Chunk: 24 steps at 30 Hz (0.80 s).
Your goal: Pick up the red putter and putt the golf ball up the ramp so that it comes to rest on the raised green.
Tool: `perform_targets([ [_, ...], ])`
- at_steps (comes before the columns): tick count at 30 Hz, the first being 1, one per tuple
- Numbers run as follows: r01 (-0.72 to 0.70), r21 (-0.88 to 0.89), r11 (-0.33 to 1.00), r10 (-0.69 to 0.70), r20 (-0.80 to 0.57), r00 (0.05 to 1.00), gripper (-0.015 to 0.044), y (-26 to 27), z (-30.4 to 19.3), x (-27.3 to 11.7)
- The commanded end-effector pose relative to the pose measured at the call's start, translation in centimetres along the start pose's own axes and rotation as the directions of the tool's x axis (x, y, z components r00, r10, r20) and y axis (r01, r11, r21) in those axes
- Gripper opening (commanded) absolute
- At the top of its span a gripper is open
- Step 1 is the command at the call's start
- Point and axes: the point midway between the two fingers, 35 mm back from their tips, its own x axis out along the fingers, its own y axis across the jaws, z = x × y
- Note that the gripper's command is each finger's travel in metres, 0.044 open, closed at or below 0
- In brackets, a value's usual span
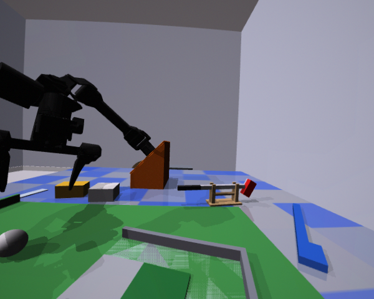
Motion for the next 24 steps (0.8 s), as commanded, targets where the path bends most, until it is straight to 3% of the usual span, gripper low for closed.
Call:
perform_targets([
  [1, -0.108, -0.136, 0.985, 0.113, 0.029, 0.993, 0.044, 6.4, 3.6, 0.7],
  [12, -0.282, -0.49, 0.825, 0.316, -0.013, 0.949, 0.044, 22.4, 8.1, -0.7],
  [20, -0.369, -0.728, 0.577, 0.375, -0.165, 0.912, 0.044, 34.0, 6.1, -2.3],
  [24, -0.379, -0.753, 0.537, 0.373, -0.191, 0.908, 0.044, 35.3, 5.4, -2.5],
])
